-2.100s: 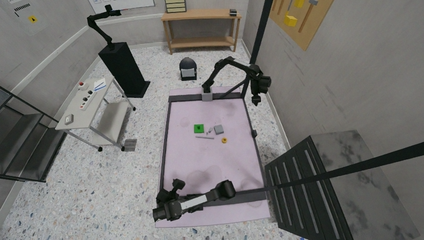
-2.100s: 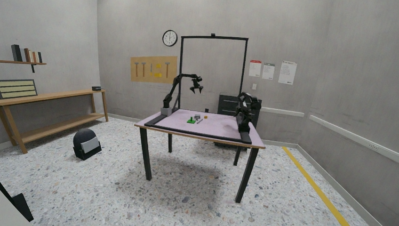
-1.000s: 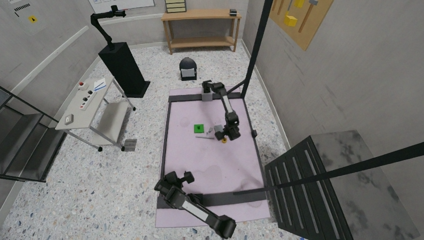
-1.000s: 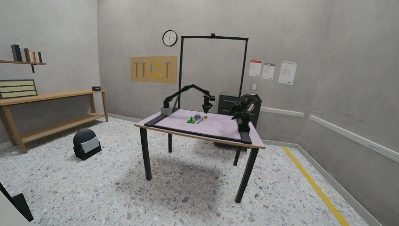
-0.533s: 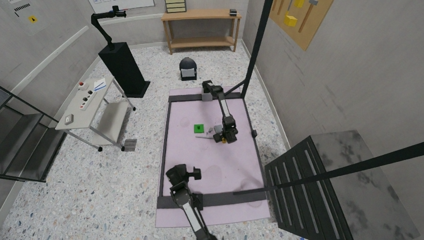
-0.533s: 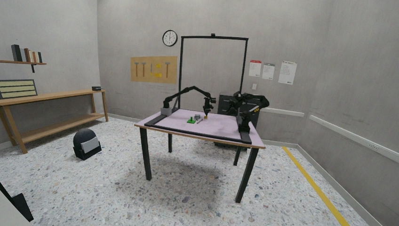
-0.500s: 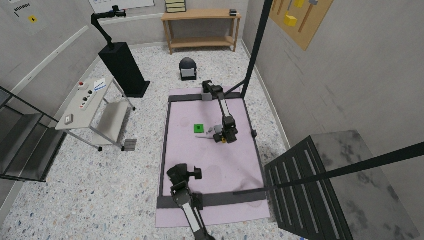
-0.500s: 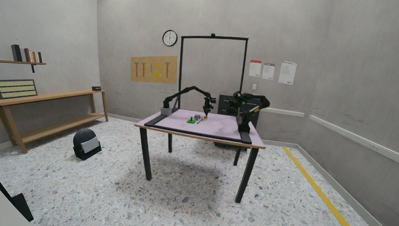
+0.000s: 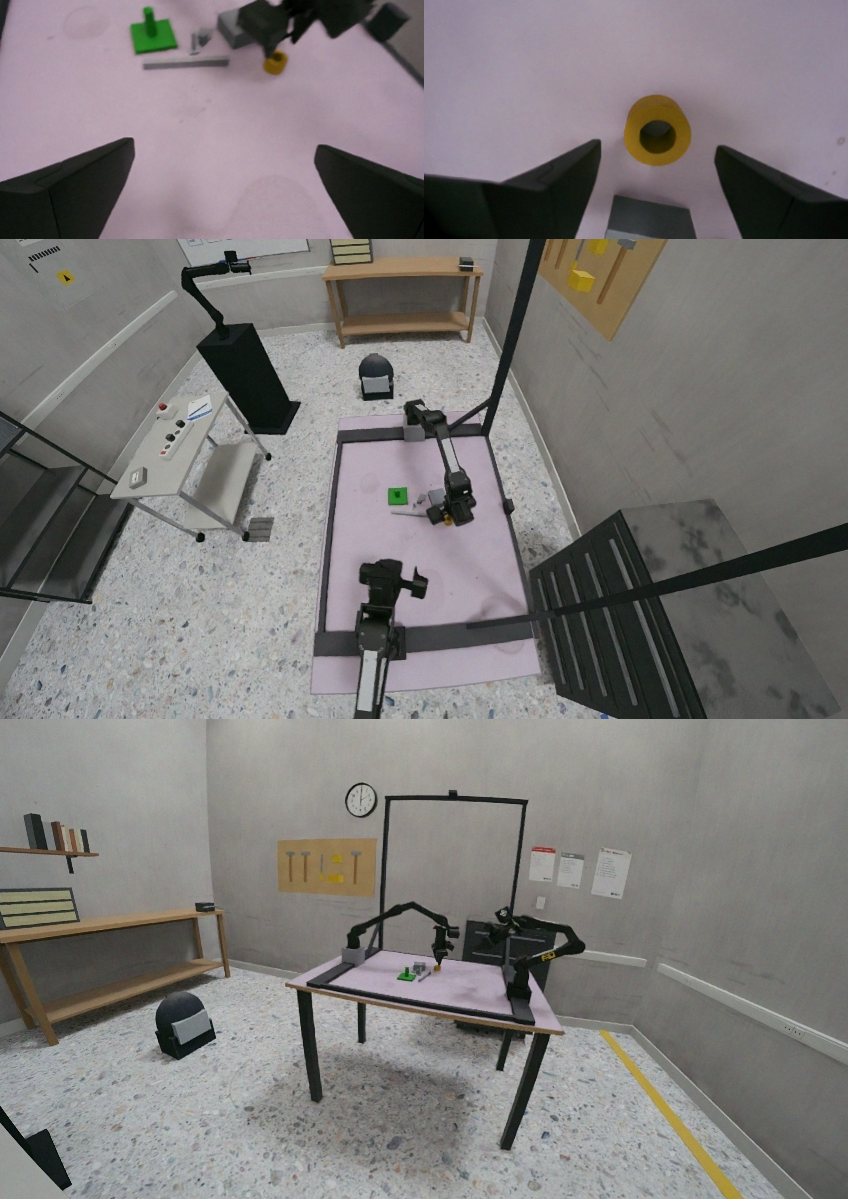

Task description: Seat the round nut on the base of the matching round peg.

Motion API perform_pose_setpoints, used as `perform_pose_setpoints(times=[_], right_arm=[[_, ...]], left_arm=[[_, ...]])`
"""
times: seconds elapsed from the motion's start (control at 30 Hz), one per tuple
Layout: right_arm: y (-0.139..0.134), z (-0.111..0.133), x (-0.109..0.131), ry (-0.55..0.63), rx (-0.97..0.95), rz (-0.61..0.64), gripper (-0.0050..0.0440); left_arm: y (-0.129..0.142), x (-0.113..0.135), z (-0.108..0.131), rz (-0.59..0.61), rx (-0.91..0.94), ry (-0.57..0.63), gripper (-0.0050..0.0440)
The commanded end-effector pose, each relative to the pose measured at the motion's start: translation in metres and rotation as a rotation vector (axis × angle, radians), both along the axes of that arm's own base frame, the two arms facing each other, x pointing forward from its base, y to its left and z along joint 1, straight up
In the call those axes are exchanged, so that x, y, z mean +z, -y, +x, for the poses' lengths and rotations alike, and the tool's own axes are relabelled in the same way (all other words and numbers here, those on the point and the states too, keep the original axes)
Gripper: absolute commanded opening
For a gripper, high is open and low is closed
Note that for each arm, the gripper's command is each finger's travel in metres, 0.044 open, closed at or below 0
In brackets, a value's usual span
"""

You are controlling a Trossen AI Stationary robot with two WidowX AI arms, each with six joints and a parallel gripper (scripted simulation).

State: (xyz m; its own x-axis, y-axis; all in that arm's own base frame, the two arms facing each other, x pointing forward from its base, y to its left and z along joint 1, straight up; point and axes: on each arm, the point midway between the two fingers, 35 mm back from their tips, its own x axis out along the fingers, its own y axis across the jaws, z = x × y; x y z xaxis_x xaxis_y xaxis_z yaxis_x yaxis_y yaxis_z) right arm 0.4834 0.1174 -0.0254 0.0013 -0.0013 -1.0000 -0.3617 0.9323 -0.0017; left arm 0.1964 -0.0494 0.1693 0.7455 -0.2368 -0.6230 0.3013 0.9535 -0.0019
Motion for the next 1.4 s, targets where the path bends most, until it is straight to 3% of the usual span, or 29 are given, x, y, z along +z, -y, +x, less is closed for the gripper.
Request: perform_pose_setpoints(times=[0.0,0.33,0.5,0.6,1.1,1.17,1.37], right_arm=[[-0.001,0.007,0.011,0.029,-0.005,0.011,0.0300],[-0.001,0.007,0.011,0.029,-0.005,0.011,0.0300],[-0.001,0.005,0.014,0.030,-0.002,0.009,0.0300],[0.002,0.001,-0.006,0.002,-0.005,0.002,0.0300],[0.001,0.003,-0.030,0.011,-0.004,0.004,0.0300],[0.000,0.005,-0.026,0.020,-0.004,0.006,0.0260],[-0.001,0.006,-0.020,0.030,-0.002,0.009,0.0240]], left_arm=[[0.027,0.020,0.001,-0.009,-0.068,0.072,0.0440],[0.063,0.035,-0.011,-0.057,-0.195,0.128,0.0440],[0.064,0.032,-0.012,-0.054,-0.197,0.122,0.0440],[0.063,0.032,-0.012,-0.053,-0.198,0.121,0.0440],[0.063,0.029,-0.012,-0.049,-0.200,0.116,0.0440],[0.063,0.029,-0.012,-0.049,-0.200,0.116,0.0440],[0.063,0.029,-0.012,-0.049,-0.200,0.116,0.0440]])
